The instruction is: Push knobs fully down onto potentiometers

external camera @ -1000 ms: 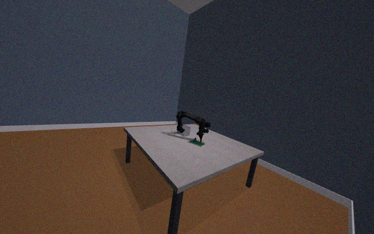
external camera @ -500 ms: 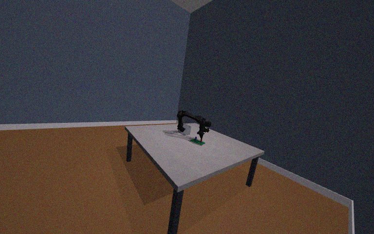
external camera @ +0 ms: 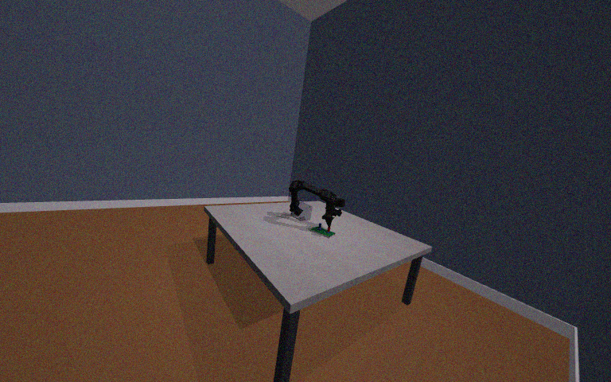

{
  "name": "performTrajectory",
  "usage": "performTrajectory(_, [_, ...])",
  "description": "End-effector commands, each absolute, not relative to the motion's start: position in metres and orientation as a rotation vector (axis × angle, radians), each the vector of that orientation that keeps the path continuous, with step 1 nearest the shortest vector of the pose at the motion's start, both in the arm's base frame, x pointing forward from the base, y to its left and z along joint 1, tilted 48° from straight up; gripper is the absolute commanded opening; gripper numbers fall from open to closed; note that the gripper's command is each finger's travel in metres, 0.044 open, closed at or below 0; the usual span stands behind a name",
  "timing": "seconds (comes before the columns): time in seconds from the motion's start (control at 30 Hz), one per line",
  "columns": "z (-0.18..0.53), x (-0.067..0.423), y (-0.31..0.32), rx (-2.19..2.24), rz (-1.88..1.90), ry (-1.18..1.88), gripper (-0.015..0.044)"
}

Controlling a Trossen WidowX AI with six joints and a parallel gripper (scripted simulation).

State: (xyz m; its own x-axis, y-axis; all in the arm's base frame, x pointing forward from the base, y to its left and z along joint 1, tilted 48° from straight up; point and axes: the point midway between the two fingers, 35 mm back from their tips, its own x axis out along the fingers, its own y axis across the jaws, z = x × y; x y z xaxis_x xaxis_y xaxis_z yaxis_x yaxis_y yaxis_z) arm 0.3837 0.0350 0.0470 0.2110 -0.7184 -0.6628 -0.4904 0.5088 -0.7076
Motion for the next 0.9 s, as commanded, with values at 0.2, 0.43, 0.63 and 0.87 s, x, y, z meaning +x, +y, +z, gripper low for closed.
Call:
performTrajectory(0.2, [0.044, 0.386, 0.027, -1.101, -0.240, 1.459, 0.0000])
performTrajectory(0.43, [0.051, 0.386, 0.035, -1.100, -0.239, 1.459, 0.0000])
performTrajectory(0.63, [0.057, 0.385, 0.042, -1.100, -0.239, 1.459, 0.0000])
performTrajectory(0.87, [0.064, 0.384, 0.049, -1.100, -0.239, 1.460, 0.0000])
